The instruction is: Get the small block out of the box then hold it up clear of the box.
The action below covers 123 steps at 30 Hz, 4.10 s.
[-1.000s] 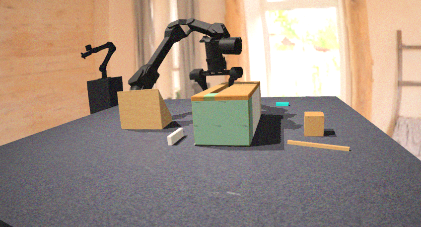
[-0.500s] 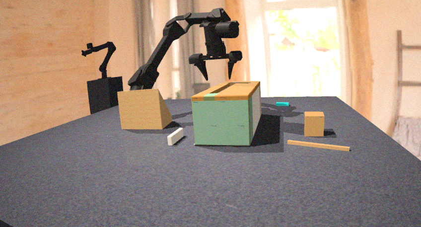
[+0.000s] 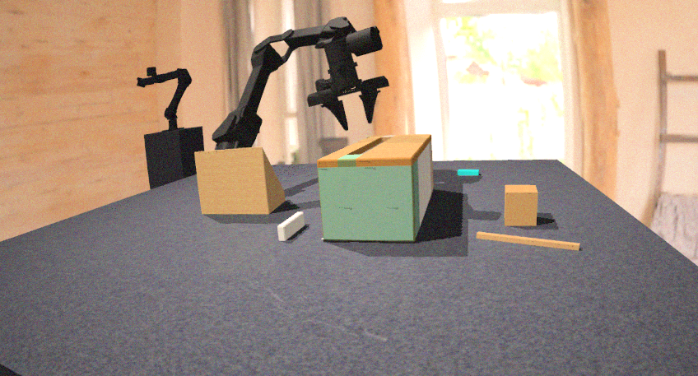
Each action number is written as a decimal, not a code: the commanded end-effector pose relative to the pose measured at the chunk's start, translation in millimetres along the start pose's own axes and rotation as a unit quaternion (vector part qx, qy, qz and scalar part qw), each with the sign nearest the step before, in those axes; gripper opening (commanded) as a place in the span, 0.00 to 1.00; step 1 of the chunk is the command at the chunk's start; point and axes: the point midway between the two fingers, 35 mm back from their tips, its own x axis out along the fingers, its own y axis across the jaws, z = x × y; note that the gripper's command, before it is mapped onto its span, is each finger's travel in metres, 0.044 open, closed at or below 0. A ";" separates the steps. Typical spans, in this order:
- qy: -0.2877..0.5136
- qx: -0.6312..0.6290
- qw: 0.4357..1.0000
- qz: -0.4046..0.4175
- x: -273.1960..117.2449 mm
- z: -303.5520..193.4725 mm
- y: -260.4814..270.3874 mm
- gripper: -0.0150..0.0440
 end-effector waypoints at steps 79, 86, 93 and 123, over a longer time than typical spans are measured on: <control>0.121 -0.404 0.906 -0.020 142.9 47.4 26.0 0.56; 0.121 -0.404 0.906 -0.020 142.9 47.4 26.0 0.31; 0.121 -0.406 0.906 -0.017 118.0 43.0 19.9 0.25; 0.098 -0.082 0.991 -0.049 71.5 35.7 21.1 0.25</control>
